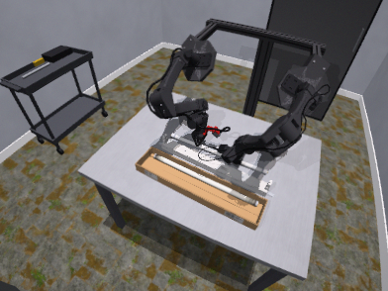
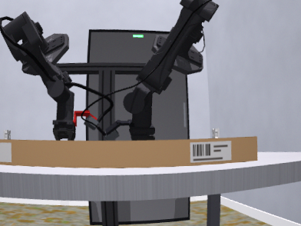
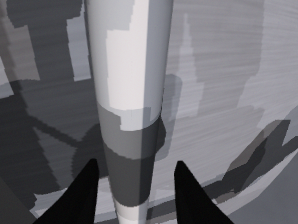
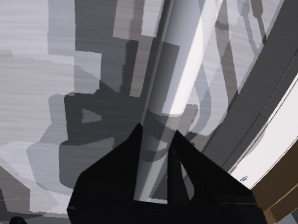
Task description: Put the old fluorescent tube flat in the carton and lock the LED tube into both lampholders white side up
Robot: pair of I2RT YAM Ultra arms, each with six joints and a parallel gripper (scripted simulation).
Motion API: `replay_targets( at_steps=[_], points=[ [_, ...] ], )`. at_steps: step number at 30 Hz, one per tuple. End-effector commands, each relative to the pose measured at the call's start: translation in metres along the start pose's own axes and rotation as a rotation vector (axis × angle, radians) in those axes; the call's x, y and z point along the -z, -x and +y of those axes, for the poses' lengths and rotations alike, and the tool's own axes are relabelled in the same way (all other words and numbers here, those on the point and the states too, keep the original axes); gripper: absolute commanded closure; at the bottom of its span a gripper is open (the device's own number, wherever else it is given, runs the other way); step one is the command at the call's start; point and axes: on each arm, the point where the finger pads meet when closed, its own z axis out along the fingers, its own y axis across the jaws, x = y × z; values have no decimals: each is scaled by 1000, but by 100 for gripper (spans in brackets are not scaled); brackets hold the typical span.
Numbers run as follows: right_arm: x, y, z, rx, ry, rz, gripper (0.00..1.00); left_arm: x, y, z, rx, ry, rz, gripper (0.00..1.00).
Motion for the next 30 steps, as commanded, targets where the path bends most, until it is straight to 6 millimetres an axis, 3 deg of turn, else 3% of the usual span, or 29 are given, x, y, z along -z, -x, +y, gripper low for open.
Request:
replay_targets(
  at_steps=[1, 3, 4, 5, 21, 22, 30],
  points=[
    [3, 14, 6, 32, 12, -37, 89, 17, 16, 26, -4, 46, -50, 51],
    [3, 14, 6, 32, 12, -37, 89, 15, 16, 23, -6, 45, -51, 51],
    [3, 14, 6, 32, 12, -37, 89, 10, 14, 8, -16, 26, -43, 51],
    [3, 14, 6, 32, 12, -37, 89, 9, 12, 2, -27, 8, -38, 89],
    [3, 14, 6, 32, 12, -37, 89, 9, 12, 2, -27, 9, -38, 89],
    [3, 14, 6, 32, 12, -37, 51, 9, 12, 2, -27, 9, -38, 89],
    [3, 14, 6, 27, 12, -37, 51, 9, 12, 2, -27, 9, -38, 89]
  ],
)
